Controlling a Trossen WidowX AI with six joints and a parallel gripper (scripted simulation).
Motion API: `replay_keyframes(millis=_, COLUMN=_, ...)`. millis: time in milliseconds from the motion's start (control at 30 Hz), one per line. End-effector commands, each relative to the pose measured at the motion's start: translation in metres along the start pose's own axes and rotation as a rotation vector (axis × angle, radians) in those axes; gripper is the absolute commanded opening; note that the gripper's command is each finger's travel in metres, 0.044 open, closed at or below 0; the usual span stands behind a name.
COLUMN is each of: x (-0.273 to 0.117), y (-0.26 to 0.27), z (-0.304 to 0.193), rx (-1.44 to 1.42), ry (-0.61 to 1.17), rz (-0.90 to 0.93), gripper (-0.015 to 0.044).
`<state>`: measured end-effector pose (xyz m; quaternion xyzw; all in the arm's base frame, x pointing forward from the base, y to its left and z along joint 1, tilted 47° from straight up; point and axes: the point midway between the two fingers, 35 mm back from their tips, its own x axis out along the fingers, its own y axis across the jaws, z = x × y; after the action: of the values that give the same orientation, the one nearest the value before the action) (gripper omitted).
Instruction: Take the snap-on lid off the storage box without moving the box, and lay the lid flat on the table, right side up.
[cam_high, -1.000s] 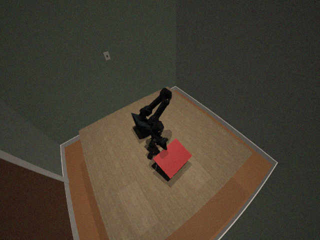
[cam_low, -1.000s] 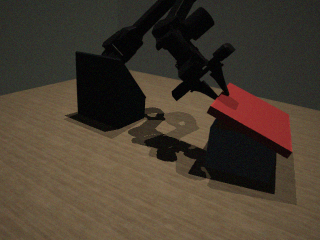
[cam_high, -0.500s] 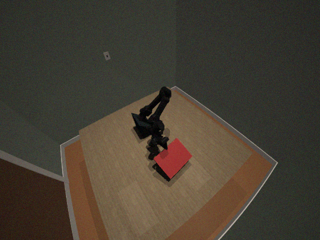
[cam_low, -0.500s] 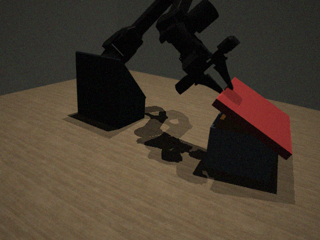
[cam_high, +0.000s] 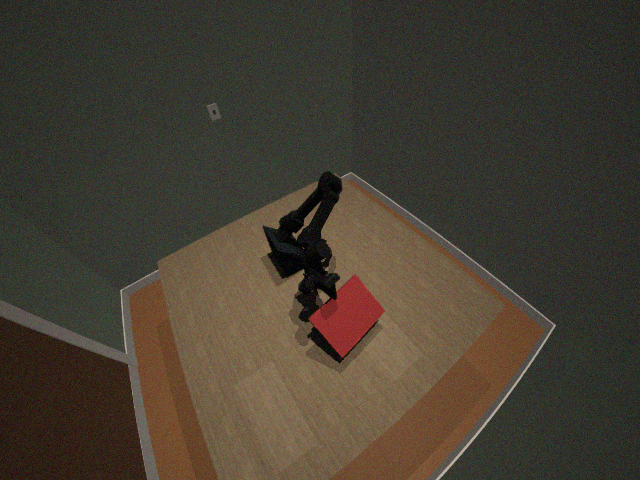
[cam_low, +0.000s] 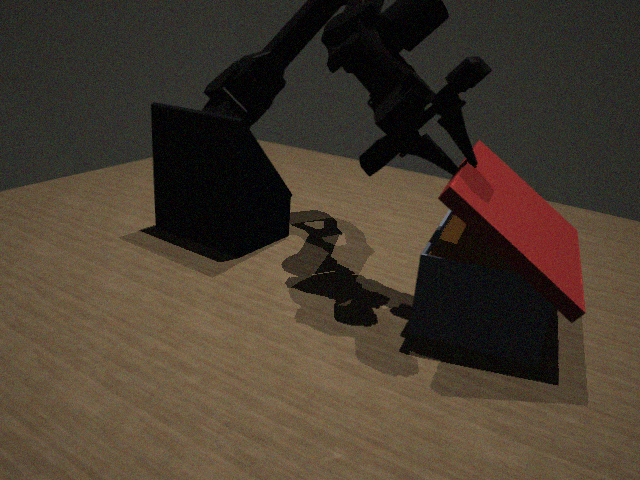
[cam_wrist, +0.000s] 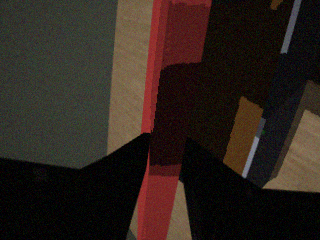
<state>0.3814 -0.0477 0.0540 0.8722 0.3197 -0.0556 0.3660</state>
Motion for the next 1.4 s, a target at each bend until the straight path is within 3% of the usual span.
replay_keyframes(millis=0, x=-0.002, y=0.014, z=-0.002, rx=-0.021, ry=0.003, rz=0.015, gripper=0.0)
replay_keyframes(millis=1367, x=-0.031, y=0.058, z=-0.002, rx=-0.022, ry=0.002, rz=0.015, gripper=0.0)
